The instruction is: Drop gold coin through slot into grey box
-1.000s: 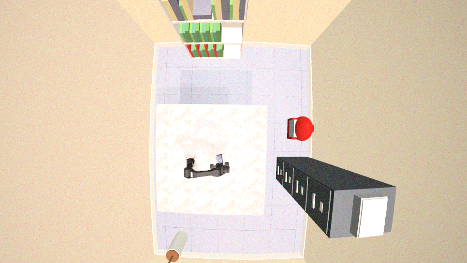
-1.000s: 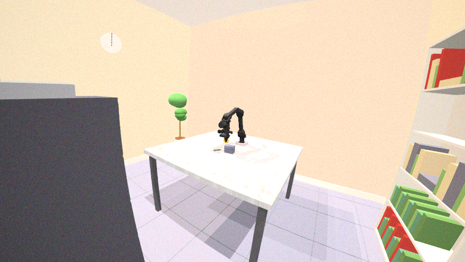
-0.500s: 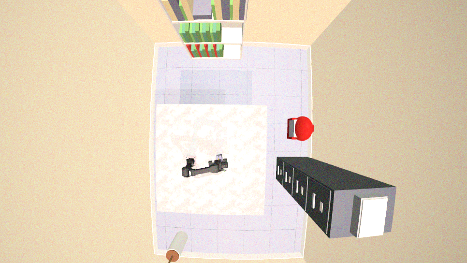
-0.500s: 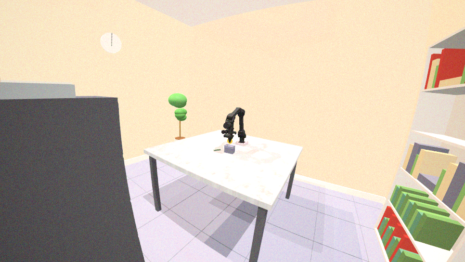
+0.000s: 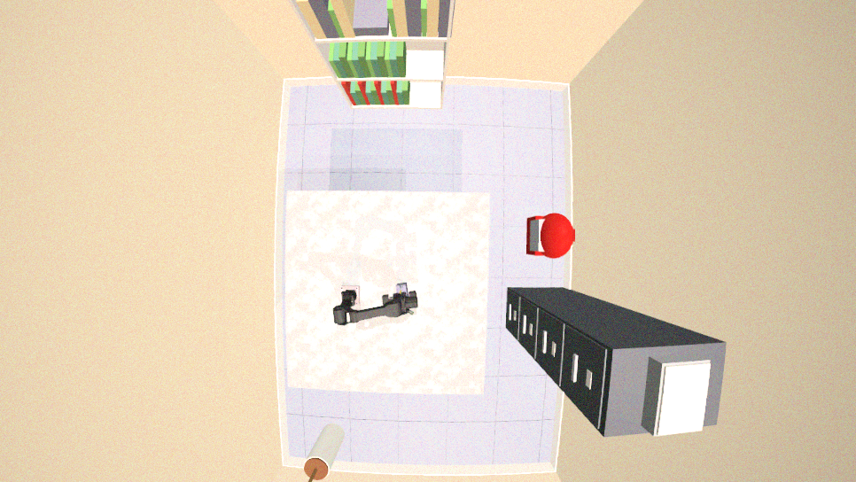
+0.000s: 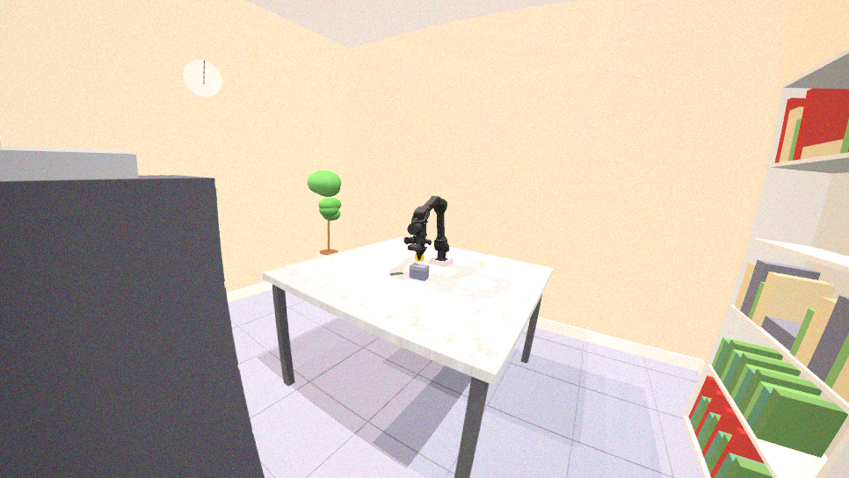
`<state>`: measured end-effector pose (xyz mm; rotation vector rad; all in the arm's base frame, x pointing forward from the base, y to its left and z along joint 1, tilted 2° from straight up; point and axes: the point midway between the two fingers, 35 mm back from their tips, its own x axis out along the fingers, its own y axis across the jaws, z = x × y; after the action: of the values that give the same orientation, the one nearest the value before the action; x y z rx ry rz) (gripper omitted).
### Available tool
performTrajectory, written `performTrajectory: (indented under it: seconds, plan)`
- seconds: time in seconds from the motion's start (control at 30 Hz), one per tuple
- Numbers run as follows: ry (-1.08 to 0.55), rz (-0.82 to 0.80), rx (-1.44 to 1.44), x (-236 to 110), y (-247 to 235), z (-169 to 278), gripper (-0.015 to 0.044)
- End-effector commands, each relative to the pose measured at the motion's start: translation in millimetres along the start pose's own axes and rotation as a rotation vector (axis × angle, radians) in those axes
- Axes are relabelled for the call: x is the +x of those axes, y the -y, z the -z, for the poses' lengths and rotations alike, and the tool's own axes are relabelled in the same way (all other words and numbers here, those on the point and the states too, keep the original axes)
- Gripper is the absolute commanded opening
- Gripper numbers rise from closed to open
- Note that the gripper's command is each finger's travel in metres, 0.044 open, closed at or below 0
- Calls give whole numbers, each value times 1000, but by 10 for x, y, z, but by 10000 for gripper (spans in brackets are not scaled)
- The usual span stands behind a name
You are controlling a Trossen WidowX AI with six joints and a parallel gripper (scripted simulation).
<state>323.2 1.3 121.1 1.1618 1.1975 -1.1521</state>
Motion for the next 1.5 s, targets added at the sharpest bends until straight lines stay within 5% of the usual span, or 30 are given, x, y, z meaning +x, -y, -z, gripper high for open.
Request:
performTrajectory:
  seconds: [0.0,1.47]
  plan:
    - [-1,2,-3,-6,11,20,0]
    - [-1,5,8,140,20,42,0]
